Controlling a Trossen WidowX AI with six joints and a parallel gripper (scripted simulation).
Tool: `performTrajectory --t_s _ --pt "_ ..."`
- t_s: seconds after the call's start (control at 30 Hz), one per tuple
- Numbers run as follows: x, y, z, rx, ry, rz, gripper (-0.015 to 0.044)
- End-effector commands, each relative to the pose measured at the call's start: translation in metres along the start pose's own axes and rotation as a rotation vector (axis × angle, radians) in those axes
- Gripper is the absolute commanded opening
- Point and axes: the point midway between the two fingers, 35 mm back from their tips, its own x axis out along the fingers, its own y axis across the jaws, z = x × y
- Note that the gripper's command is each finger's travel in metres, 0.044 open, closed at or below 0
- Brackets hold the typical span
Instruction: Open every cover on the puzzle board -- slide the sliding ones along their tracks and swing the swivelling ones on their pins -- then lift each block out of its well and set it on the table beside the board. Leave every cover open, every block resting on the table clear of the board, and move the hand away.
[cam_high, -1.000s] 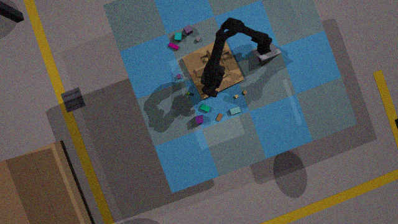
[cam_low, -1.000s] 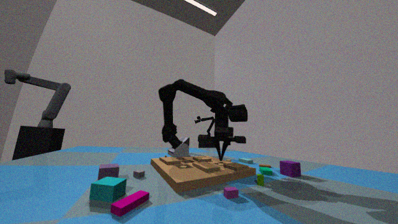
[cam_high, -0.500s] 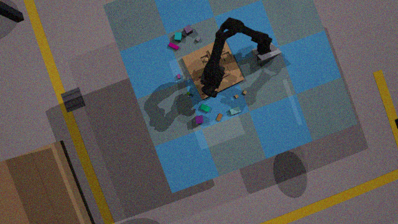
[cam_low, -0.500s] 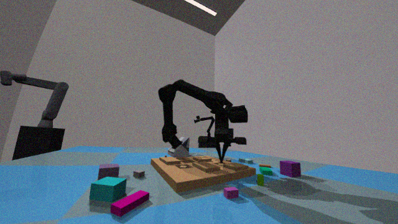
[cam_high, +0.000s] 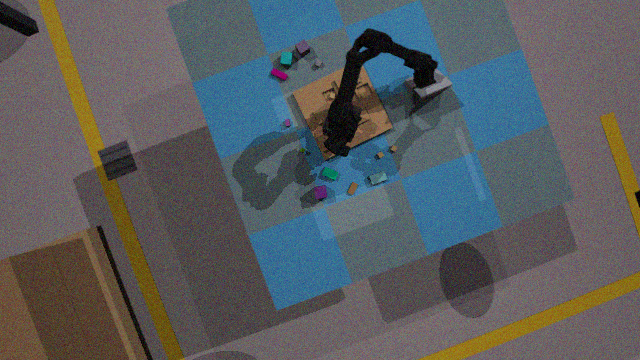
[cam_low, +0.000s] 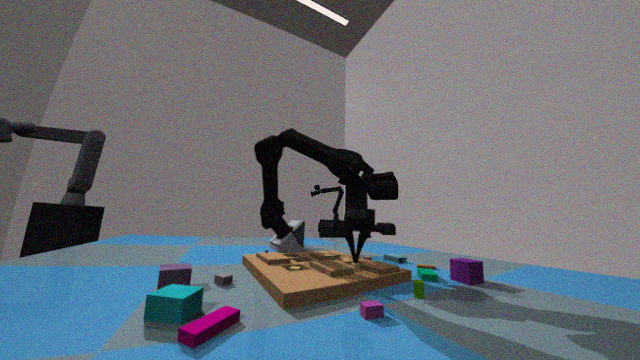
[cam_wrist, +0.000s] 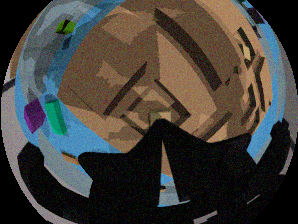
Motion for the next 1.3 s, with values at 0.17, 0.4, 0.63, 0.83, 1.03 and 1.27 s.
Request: performTrajectory --t_s 0.17,0.4,0.63,0.83,1.03,1.27 --pt "0.004 0.004 0.007 -0.002 -0.002 -0.002 0.0" --pt "0.004 0.01 0.016 -0.001 -0.002 -0.002 0.0" --pt "0.004 0.016 0.025 -0.001 -0.002 -0.002 0.0" --pt "0.004 0.02 0.03 -0.001 -0.002 -0.002 0.0" --pt "0.004 0.02 0.031 -0.001 -0.002 -0.002 0.0" --pt "0.004 0.02 0.031 -0.001 -0.002 -0.002 0.0"
